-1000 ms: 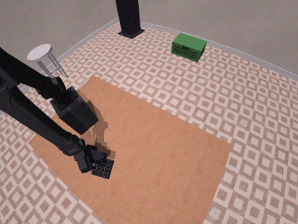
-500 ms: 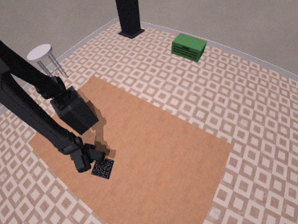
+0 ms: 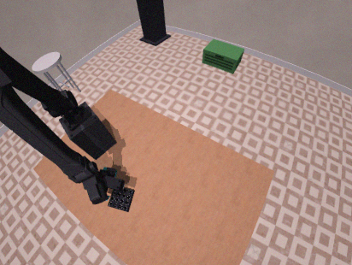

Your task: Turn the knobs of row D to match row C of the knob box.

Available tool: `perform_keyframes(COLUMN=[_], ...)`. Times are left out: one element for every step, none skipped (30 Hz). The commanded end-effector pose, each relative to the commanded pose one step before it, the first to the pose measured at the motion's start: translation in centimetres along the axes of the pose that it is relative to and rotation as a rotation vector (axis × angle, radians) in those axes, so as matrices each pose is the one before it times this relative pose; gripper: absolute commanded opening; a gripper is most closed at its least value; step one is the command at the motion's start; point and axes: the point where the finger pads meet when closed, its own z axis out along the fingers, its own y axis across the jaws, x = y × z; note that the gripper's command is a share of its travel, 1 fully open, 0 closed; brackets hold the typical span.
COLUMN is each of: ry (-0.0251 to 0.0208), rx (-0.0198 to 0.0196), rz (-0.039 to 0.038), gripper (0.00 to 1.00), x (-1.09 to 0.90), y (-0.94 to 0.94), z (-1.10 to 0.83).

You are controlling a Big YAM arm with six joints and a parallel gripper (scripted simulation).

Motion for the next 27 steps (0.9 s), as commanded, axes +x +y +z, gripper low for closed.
perform_keyframes(ry=[-0.01210, -0.00004, -0.00005, -0.00006, -0.00007, -0.00006, -0.00374, -0.00316, -0.00128, 0.00015, -0.00156, -0.00346, 0.00000, 0.00000, -0.00676, -0.00126, 0.00106, -0.00137, -0.00346, -0.00045, -0.00037, -0.00029, -0.00021, -0.00015, 0.00041, 0.01468, 0.02145], rx=[0.00802, 0.00007, 0.00009, 0.00011, 0.00012, 0.00010, 0.00465, 0.00394, 0.00162, -0.00016, 0.00198, 0.00435, 0.00000, 0.00000, 0.00848, 0.00161, -0.00128, 0.00176, 0.00438, 0.00060, 0.00049, 0.00038, 0.00028, 0.00016, -0.00057, -0.01838, -0.02680], rz=[-0.00414, 0.00043, 0.00087, 0.00125, 0.00146, 0.00026, -0.00044, -0.00022, -0.00005, -0.00016, -0.00028, -0.00016, 0.00000, 0.00000, 0.00304, -0.00178, -0.00124, -0.00011, 0.00035, 0.00054, 0.00042, 0.00033, 0.00033, -0.00012, -0.00059, 0.00039, 0.00100], gripper=[1.00, 1.00, 1.00, 1.00, 1.00, 1.00, 1.00, 1.00, 1.00, 1.00, 1.00, 1.00, 1.00, 1.00, 1.00, 1.00, 1.00, 1.00, 1.00, 1.00, 1.00, 1.00, 1.00, 1.00, 1.00, 1.00, 1.00], x=[-0.127, 0.025, 0.029, 0.034, 0.039, 0.010, -0.229, -0.193, -0.081, 0.006, -0.098, -0.209, 0.000, 0.000, -0.403, -0.080, 0.055, -0.085, -0.204, -0.030, -0.024, -0.018, -0.014, -0.021, 0.000, 0.640, 0.647], y=[-0.335, -0.021, -0.027, -0.032, -0.036, -0.013, -0.277, -0.234, -0.097, 0.010, -0.117, -0.254, 0.000, 0.000, -0.497, -0.095, 0.070, -0.102, -0.248, -0.035, -0.029, -0.021, -0.017, 0.000, 0.049, 0.799, 0.767], z=[-1.396, -0.335, -0.410, -0.481, -0.548, -0.607, -0.728, -0.767, -0.767, -0.757, -0.808, -0.857, 0.000, 0.000, -0.943, -0.769, -0.659, -0.676, -0.679, -0.507, -0.421, -0.331, -0.243, -0.159, -0.070, 0.538, 0.928])
